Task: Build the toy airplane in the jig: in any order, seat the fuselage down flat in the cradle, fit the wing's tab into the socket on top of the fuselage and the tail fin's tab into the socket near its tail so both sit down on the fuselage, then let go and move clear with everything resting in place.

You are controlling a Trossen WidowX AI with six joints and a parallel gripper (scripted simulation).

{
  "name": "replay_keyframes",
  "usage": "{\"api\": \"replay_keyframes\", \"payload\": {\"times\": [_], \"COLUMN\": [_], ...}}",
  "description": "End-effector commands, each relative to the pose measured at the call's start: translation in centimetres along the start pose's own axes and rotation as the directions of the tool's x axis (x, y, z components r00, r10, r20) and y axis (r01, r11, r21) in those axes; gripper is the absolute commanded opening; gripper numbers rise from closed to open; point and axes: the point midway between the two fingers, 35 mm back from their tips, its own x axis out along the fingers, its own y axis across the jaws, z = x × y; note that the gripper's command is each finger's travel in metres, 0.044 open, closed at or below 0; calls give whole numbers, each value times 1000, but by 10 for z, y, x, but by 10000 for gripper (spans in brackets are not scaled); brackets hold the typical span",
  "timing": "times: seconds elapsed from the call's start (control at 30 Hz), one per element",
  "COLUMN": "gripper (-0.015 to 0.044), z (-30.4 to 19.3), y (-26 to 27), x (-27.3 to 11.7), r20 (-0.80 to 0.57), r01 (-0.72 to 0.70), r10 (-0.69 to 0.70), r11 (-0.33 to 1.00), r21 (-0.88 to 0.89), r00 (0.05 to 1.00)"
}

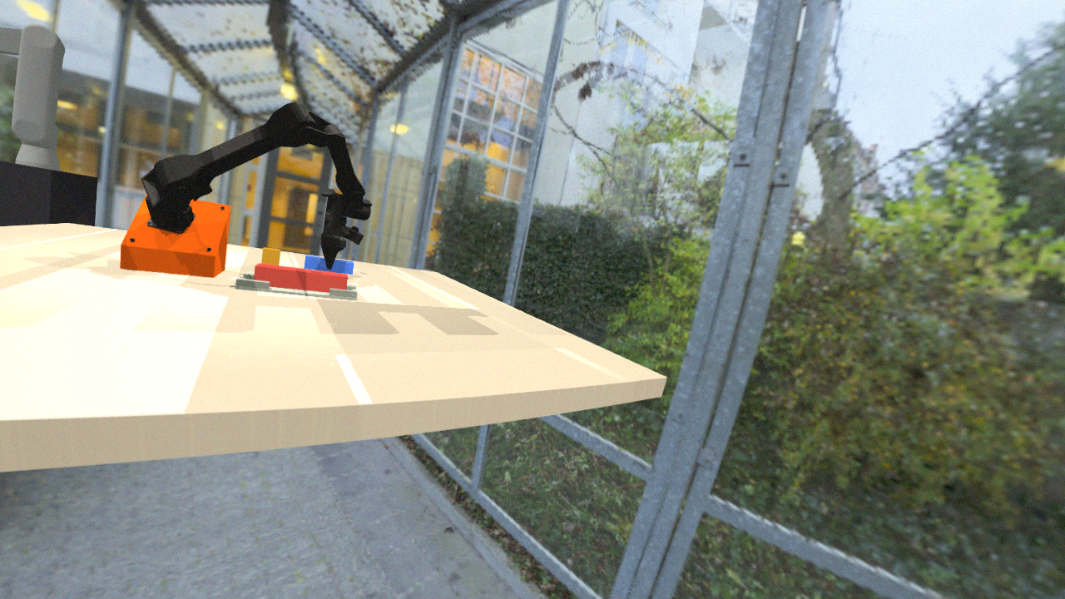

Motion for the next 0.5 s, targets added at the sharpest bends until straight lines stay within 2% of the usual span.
{"api": "replay_keyframes", "payload": {"times": [0.0,0.13,0.3,0.47], "gripper": [164,138,6,0], "z": [0,0,0,2], "y": [0,0,0,1], "x": [1,1,-3,-16], "r20": [3,3,1,-2], "r01": [4,4,4,3], "r10": [-4,-4,-4,-3], "r11": [1000,1000,1000,1000], "r21": [-6,-6,-9,-13], "r00": [1000,1000,1000,1000]}}
